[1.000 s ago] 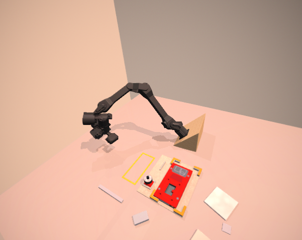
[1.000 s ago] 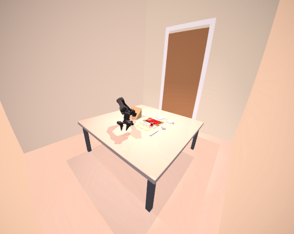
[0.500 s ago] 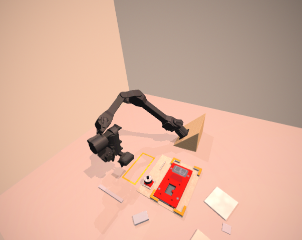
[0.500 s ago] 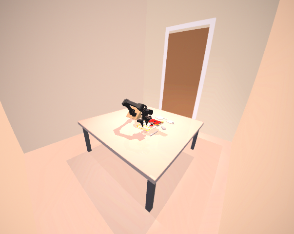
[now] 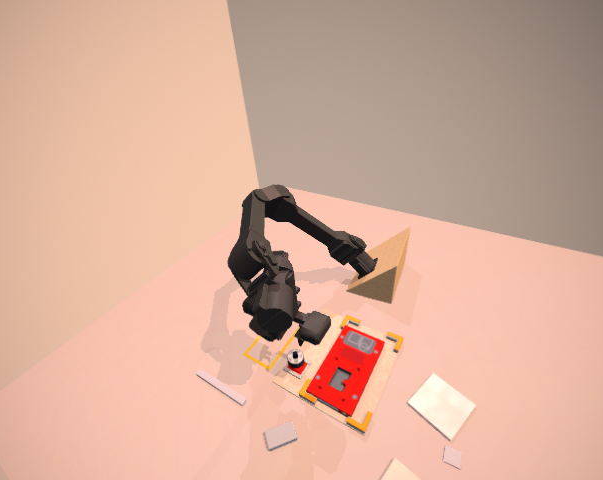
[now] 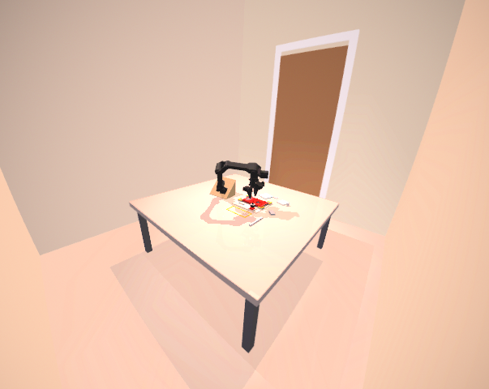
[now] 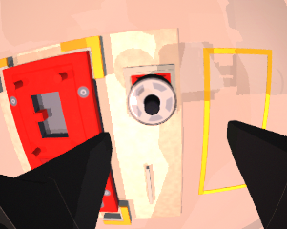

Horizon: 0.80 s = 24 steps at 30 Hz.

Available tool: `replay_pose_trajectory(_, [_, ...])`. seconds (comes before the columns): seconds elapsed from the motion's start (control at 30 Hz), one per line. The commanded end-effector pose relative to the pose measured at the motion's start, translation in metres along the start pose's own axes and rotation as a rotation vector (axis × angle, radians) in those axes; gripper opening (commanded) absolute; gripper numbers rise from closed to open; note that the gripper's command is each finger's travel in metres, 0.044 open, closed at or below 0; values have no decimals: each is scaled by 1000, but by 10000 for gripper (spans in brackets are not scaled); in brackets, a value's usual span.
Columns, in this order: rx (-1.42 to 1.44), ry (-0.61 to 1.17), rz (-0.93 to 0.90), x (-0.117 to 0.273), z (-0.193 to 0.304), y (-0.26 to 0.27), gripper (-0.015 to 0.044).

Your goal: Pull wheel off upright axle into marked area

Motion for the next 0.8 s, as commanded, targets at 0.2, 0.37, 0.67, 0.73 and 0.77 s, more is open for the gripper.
replay_pose_trajectory(0.2, [-19, 10, 5, 0, 1, 10, 300])
replay_pose_trajectory(0.37, [-19, 10, 4, -14, 0, 11, 300])
replay_pose_trajectory(0.67, [-20, 9, 6, -68, 2, 9, 300])
replay_pose_trajectory(0.73, [-20, 9, 7, -74, 3, 9, 300])
replay_pose_trajectory(0.77, [-20, 9, 7, -74, 3, 9, 300])
Point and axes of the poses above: the point midway between the two fingers, 35 mm back from their tips, its own x axis back along the fingers, its own y axis across the jaws, z = x × y, the point moved 3 cm from there along x, back along the fingers, and after that the axes turned 11 degrees about -x, right-handed, at the moved point
